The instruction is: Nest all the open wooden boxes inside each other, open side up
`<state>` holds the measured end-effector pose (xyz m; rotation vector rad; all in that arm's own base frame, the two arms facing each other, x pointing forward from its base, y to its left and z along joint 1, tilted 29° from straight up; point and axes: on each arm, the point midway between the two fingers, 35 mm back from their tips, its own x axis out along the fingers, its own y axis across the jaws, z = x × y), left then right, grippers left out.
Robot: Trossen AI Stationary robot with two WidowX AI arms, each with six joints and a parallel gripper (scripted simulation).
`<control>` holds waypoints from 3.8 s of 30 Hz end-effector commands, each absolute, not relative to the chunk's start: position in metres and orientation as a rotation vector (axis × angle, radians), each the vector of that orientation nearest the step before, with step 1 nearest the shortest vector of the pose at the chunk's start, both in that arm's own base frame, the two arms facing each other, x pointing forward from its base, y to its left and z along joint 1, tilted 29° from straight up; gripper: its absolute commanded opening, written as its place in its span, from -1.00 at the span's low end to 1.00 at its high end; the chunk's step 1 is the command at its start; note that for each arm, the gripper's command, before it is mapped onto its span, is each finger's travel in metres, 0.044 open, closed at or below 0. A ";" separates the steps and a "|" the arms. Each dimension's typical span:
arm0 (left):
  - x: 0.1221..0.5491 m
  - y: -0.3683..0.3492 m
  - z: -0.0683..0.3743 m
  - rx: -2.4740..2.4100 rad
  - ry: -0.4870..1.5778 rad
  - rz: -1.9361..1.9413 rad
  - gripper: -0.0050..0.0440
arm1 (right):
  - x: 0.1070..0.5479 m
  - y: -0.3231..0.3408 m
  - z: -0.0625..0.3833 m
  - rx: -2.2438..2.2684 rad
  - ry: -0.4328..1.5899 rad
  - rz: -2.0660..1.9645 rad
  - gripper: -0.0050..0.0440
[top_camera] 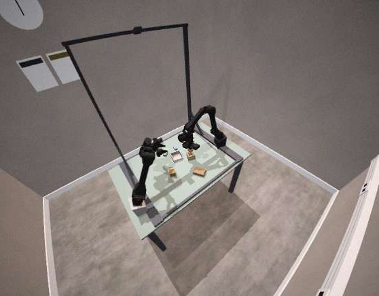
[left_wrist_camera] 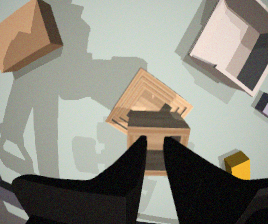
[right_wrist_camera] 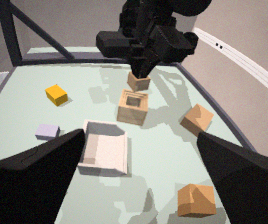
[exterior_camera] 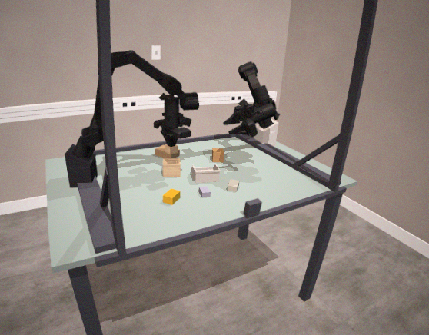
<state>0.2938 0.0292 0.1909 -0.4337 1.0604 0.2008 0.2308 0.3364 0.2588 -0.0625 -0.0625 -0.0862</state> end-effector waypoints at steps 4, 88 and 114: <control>0.295 0.030 0.197 -0.432 1.044 0.197 -0.24 | 0.217 0.337 0.254 -0.022 -0.056 -0.105 0.84; 0.296 0.030 0.194 -1.462 0.853 0.816 -0.24 | 0.216 0.327 0.305 0.186 -0.100 -0.104 0.84; 0.296 0.030 0.194 -2.172 0.519 1.253 -0.24 | 0.216 0.327 0.305 0.186 -0.100 -0.104 0.84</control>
